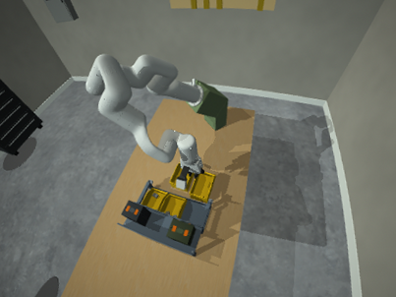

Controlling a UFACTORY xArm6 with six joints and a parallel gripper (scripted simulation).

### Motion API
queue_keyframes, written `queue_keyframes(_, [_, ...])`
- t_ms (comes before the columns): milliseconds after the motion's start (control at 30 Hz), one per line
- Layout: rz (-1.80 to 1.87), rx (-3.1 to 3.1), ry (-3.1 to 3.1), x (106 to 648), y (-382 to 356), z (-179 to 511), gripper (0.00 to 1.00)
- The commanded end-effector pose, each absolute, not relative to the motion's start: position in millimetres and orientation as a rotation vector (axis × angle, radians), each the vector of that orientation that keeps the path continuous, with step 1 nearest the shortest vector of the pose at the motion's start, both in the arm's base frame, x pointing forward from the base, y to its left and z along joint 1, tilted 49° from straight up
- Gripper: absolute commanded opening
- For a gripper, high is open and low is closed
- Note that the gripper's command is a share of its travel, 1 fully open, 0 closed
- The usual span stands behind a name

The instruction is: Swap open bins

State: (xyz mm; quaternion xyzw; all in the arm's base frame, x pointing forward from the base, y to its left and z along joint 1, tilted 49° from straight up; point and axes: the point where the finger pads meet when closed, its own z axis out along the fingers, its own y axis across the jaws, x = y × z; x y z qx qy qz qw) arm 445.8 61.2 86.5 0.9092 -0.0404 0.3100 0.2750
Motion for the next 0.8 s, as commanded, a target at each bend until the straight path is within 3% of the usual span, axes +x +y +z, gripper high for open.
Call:
queue_keyframes(0, [0.836, 2.445, -0.108, 450.3, 58.3, 82.5, 0.26])
queue_keyframes(767, [0.836, 2.445, -0.108, 470.5, 39.1, 59.3, 0.26])
